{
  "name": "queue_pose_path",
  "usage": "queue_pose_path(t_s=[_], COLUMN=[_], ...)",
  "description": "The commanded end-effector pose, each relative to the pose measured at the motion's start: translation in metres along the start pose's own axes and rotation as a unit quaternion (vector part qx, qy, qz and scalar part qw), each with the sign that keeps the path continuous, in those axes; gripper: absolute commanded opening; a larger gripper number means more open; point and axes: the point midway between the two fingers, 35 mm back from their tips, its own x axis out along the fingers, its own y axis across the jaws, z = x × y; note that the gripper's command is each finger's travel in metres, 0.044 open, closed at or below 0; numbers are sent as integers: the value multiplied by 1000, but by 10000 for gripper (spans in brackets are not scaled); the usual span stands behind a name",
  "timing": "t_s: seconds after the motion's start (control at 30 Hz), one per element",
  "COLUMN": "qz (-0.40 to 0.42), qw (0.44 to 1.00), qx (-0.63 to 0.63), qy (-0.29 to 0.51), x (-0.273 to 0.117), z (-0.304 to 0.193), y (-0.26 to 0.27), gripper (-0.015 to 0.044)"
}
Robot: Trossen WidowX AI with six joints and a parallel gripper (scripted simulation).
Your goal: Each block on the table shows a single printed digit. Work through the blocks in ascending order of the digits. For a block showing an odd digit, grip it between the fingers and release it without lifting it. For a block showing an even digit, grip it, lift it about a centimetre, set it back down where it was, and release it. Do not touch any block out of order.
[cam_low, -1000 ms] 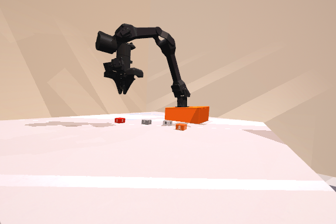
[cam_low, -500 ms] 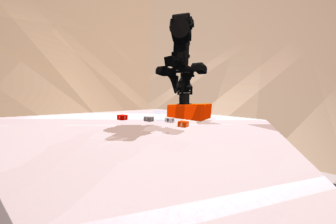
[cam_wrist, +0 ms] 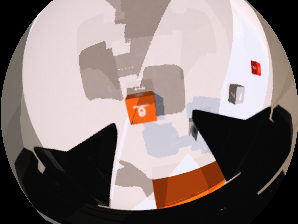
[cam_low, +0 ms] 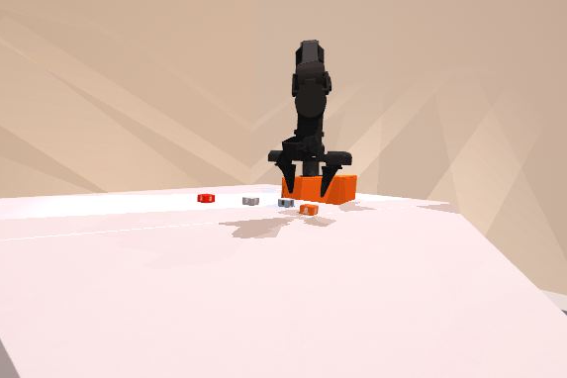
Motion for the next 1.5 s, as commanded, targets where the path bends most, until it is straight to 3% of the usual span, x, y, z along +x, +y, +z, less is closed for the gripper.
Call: queue_pose_path(t_s=[0.0, 0.83, 1.2, 1.47], qz=[3, 3, 3, 3], qw=[1000, 1000, 1000, 1000], qx=[0, 0, 0, 0], qy=[-11, -11, -11, -11], x=[-2, 34, 34, 34], z=[4, 4, 4, 4], y=[1, 1, 1, 1], gripper=[400, 400, 120, 120])
